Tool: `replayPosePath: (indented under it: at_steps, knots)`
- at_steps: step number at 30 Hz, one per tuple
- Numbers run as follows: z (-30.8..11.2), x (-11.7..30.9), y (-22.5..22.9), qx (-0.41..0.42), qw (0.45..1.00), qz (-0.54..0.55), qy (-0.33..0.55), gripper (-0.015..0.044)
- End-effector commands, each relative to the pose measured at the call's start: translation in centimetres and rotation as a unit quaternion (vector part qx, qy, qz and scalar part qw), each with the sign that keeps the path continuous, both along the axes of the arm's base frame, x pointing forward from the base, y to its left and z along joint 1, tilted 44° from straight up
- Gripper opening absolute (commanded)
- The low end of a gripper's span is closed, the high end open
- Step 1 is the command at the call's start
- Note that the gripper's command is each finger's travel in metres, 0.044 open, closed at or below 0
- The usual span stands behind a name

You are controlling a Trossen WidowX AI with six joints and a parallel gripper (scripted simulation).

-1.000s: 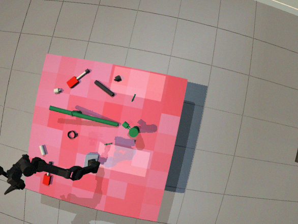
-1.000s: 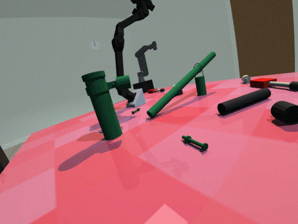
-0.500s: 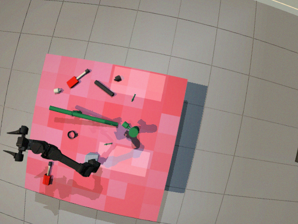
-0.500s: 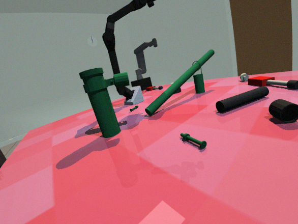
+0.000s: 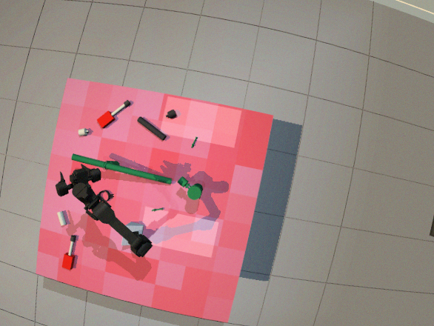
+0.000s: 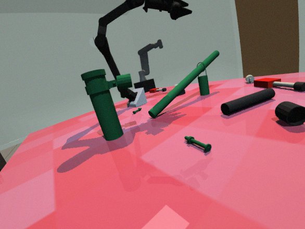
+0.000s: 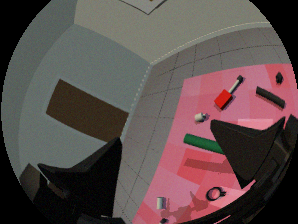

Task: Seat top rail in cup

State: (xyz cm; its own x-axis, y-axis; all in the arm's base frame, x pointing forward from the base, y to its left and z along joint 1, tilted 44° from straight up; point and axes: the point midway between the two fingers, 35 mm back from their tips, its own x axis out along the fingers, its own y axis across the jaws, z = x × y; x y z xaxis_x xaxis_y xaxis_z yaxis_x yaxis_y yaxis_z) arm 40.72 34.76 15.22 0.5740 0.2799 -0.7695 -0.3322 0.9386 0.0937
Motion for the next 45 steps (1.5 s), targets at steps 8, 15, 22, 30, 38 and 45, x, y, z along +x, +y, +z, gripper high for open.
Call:
replayPosePath:
  at_steps: [8,15,22,30,38,45]
  knots:
    - [0.6,-1.1,-17.9,-0.233,0.947,-0.221,0.018,0.0440]
    - [3.9,-4.3,-28.1,-0.391,0.866,-0.311,0.012,0.0440]
    - [4.4,-4.6,-29.0,-0.409,0.857,-0.312,0.012,0.0440]
    - [7.4,-4.0,-33.5,-0.538,0.827,-0.149,0.068,0.0440]
    - [11.4,-4.6,-39.4,-0.670,0.722,0.068,0.159,0.0440]
    - [13.2,-5.3,-41.9,-0.708,0.657,0.160,0.205,0.0440]
